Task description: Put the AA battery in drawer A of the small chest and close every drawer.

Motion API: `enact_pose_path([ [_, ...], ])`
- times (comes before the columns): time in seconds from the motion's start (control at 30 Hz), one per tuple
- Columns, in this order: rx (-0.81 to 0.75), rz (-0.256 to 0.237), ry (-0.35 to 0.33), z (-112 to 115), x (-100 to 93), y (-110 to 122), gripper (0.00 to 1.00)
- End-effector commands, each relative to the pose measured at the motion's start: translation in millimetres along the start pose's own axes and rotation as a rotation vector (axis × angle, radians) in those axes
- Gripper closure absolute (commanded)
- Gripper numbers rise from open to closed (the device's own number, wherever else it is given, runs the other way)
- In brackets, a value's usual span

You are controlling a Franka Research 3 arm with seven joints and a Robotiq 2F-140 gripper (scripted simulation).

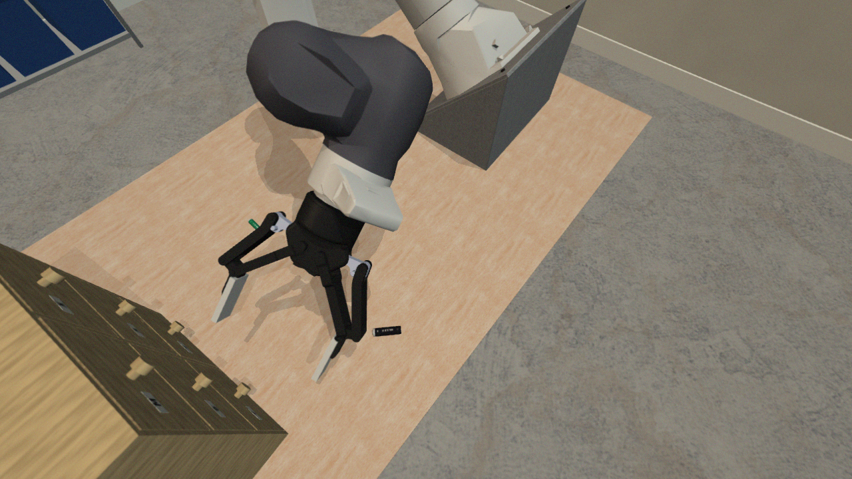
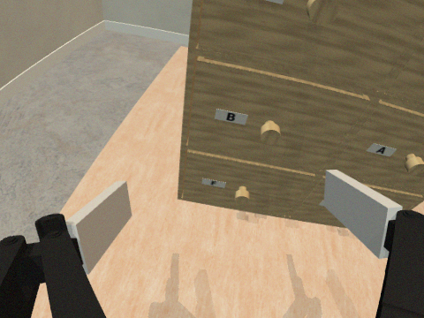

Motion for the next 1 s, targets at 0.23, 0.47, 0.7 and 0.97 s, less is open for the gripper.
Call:
enact_pose_path([
  [0.23, 0.248, 0.073, 0.24, 9.7, 17.5, 2.4, 0.0],
  [0.47, 0.248, 0.078, 0.26, 10.9, 20.0, 1.7, 0.0],
  [0.7, 0.248, 0.078, 0.26, 11.4, 20.4, 1.4, 0.0],
  [0.97, 0.248, 0.078, 0.26, 26.4, 32.1, -5.0, 0.0],
])
Point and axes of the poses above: the point where the finger pads meet when closed, its own x axis out along the fingers, its own y axis across the jaws, z = x × y, the point moved 5 cm from there along -x, back along the fingers, and after that the axes turned 9 degrees about -x, right-handed, at the moved point
